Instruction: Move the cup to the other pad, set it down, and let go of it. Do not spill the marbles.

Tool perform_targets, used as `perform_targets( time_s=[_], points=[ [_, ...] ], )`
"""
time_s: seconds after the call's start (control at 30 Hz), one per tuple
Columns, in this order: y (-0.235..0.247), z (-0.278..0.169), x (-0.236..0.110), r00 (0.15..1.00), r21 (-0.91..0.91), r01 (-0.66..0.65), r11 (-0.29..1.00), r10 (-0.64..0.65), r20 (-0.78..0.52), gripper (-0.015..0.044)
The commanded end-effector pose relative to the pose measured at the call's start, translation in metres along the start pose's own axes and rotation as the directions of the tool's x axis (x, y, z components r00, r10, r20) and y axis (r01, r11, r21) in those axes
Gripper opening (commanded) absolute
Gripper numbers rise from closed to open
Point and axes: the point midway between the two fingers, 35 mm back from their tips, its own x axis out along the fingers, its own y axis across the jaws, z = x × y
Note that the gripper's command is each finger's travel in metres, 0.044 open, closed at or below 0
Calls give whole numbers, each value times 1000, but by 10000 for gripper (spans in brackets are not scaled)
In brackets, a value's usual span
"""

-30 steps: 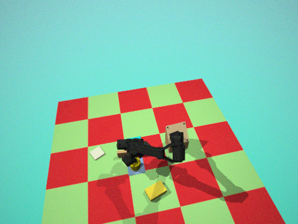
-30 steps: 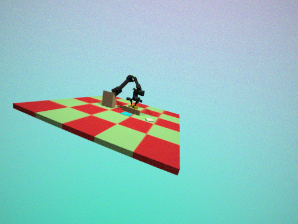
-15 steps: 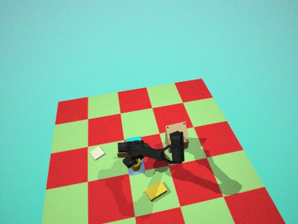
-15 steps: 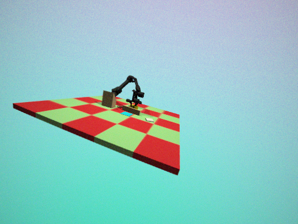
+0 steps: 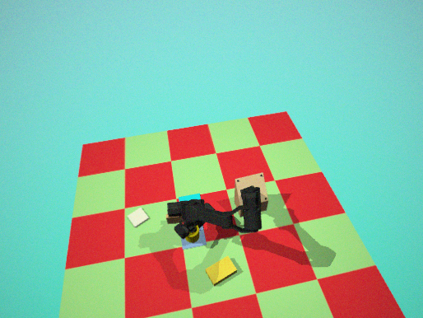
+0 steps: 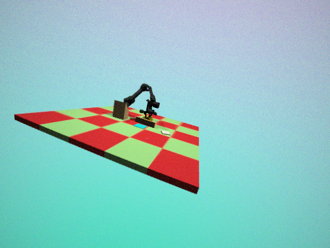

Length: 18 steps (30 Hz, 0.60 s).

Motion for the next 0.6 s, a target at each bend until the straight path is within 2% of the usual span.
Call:
perform_targets(
  time_s=[0.0, 0.37, 0.57],
  points=[
    [0, 0, 0, 1000, -1, -1, 1000, 1, 0, 80],
    [0, 0, 0, 1000, -1, -1, 1000, 1, 0, 0],
    [1, 2, -11, 1000, 0, 1, 1000, -1, 3, 0]
  ],
)
